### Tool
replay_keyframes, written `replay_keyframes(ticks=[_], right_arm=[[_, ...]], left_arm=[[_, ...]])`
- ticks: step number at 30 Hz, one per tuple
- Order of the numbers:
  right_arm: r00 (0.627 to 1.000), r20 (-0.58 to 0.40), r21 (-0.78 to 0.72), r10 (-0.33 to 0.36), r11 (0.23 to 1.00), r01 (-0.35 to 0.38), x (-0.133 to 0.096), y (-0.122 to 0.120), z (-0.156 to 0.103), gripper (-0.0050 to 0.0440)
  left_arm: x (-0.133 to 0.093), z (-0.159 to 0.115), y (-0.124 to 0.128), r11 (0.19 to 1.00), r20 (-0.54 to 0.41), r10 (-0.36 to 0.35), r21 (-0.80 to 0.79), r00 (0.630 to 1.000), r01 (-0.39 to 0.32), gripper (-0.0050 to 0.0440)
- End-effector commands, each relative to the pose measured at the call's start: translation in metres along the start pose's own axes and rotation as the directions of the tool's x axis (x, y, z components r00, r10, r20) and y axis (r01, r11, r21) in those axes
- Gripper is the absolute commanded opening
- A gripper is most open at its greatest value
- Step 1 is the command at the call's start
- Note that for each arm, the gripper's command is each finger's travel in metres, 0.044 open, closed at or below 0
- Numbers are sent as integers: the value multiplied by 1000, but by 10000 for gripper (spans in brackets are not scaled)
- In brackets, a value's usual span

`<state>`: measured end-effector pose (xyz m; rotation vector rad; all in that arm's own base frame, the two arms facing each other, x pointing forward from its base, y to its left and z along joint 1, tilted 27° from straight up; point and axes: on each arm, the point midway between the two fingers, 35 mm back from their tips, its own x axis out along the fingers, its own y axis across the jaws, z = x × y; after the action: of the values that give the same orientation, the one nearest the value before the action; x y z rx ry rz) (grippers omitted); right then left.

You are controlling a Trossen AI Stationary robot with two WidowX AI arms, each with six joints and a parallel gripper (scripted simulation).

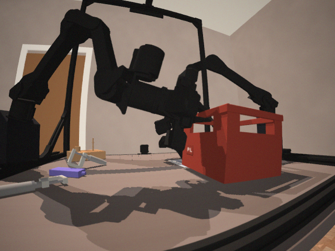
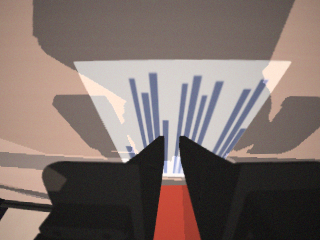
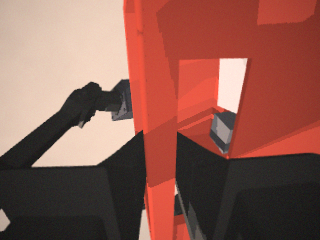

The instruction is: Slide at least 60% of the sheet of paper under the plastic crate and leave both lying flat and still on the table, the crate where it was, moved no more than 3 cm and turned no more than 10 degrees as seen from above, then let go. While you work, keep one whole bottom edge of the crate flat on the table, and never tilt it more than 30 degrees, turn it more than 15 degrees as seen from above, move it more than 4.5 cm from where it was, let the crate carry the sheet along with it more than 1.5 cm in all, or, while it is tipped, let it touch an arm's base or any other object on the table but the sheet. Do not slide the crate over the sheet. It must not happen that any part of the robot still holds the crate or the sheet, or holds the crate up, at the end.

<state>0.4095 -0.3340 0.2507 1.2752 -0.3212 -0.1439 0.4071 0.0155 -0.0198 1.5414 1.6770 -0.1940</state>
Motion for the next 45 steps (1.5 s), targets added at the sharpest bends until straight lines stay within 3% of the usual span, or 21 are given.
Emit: replay_keyframes(ticks=[1, 45], right_arm=[[999, -4, -11, 45, 999, -45, -1, 22, 0, 0], [999, -4, -11, 45, 999, -45, -1, 22, 0, 0]], left_arm=[[12, -9, -3, 1000, -18, -21, 0, 1000, 21, 60], [26, -35, -1, 1000, -18, -21, 0, 1000, 21, 60]])
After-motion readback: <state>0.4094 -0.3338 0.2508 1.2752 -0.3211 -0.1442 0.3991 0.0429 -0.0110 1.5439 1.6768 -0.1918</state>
